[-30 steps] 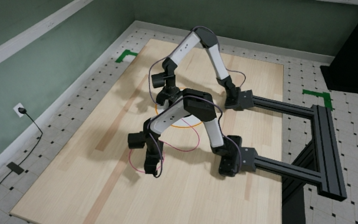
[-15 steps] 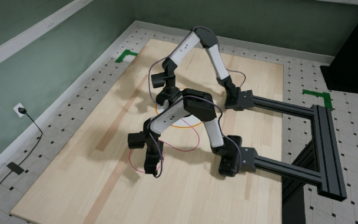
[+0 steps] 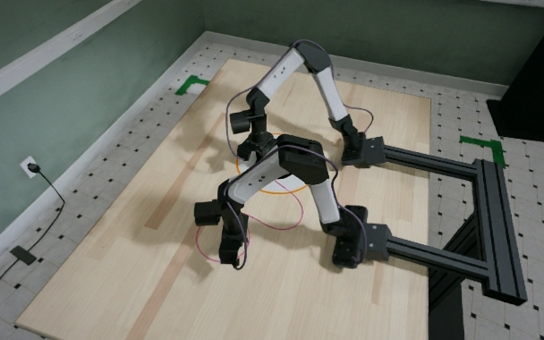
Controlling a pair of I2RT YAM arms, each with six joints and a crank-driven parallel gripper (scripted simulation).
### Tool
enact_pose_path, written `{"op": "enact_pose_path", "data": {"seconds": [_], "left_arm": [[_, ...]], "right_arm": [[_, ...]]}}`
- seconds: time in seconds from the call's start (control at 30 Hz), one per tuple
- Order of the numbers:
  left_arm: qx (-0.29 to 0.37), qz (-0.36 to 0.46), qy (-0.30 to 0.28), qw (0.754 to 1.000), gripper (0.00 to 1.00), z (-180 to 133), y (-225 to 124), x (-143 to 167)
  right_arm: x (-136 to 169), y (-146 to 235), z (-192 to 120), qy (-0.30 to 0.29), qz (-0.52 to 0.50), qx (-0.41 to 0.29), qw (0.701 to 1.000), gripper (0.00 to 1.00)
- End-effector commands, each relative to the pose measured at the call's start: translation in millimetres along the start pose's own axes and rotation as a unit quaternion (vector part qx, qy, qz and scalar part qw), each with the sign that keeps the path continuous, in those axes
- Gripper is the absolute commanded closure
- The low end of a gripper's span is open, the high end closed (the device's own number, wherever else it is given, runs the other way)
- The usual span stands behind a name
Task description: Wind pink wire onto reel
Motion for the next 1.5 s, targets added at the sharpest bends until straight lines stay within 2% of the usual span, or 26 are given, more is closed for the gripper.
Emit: {"op": "enact_pose_path", "data": {"seconds": [0.0, 0.1, 0.2, 0.37, 0.5, 0.57, 0.6, 0.83, 1.07, 1.13, 1.17, 1.33, 1.37, 1.4, 1.47], "left_arm": [[0.013, 0.0, 0.001, 1.0, 1.0, -5, -3, -2], [0.012, 0.0, 0.002, 1.0, 1.0, -5, -4, -2], [0.013, -0.001, 0.002, 1.0, 1.0, -4, -4, -2], [0.022, 0.002, -0.018, 1.0, 1.0, -4, -2, 2], [0.034, 0.02, -0.044, 0.998, 1.0, -4, 1, 9], [0.034, 0.02, -0.044, 0.998, 1.0, -4, 1, 9], [0.035, 0.031, -0.047, 0.998, 1.0, -5, 0, 9], [0.029, 0.062, -0.042, 0.997, 1.0, -10, -4, 6], [0.004, 0.078, 0.001, 0.997, 1.0, -10, -6, -1], [0.004, 0.078, 0.001, 0.997, 1.0, -10, -6, -1], [-0.001, 0.073, 0.014, 0.997, 1.0, -8, -6, -3], [0.002, 0.041, 0.014, 0.999, 1.0, -1, 1, 1], [0.004, 0.031, 0.011, 0.999, 1.0, 0, 3, 2], [0.007, 0.022, 0.007, 1.0, 1.0, 0, 4, 3], [0.012, 0.004, 0.001, 1.0, 1.0, 0, 3, 5]], "right_arm": [[-1, -4, 1, -0.011, 0.021, 0.01, 1.0, 0.42], [7, -2, 1, -0.011, 0.07, 0.009, 0.997, 0.42], [22, 4, 1, -0.012, 0.162, 0.008, 0.987, 0.42], [55, 30, 2, -0.013, 0.345, 0.005, 0.939, 0.42], [68, 64, 3, -0.013, 0.469, 0.001, 0.883, 0.42], [68, 64, 3, -0.013, 0.469, 0.001, 0.883, 0.42], [67, 70, 3, -0.012, 0.535, -0.003, 0.845, 0.42], [43, 104, 4, -0.011, 0.687, -0.014, 0.727, 0.42], [26, 101, 4, -0.01, 0.806, -0.026, 0.591, 0.42], [26, 101, 4, -0.01, 0.806, -0.026, 0.591, 0.42], [27, 100, 4, -0.011, 0.845, -0.025, 0.534, 0.42], [33, 94, 4, -0.014, 0.909, -0.01, 0.417, 0.42], [34, 94, 4, -0.014, 0.916, -0.006, 0.401, 0.42], [36, 93, 4, -0.014, 0.916, -0.006, 0.401, 0.42], [36, 93, 4, -0.014, 0.916, -0.006, 0.401, 0.36]]}}
Point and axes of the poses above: on each arm, the point where the finger pads meet when closed, its own z axis out along the fingers, its own y axis across the jaws, x = y × z, the point moved 10 cm from there along -z, back along the fingers, and after that the axes turned 9 degrees about -z, right-handed, at the moved point
